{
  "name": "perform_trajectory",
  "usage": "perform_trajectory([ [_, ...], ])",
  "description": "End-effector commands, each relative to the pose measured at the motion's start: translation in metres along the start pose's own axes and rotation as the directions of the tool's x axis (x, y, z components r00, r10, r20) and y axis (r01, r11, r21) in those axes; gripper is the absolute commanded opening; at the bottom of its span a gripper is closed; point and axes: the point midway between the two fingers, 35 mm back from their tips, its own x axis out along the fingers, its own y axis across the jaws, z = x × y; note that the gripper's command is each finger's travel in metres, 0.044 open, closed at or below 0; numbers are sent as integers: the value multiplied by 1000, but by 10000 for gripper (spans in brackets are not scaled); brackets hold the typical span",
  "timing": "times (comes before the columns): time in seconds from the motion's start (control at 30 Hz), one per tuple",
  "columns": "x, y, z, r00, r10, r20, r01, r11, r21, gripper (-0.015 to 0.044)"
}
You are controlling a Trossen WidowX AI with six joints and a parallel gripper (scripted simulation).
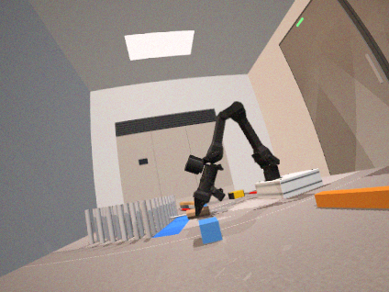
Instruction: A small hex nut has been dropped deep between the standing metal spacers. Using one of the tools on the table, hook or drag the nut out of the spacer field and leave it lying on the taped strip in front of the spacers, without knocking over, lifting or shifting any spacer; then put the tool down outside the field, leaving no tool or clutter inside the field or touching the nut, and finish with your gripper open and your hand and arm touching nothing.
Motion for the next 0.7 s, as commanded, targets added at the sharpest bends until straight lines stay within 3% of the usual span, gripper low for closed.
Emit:
perform_trajectory([
  [0.0,-2,1,2,1000,4,-3,-4,1000,6,0],
  [0.67,-8,1,13,1000,4,-2,-4,1000,6,0],
])
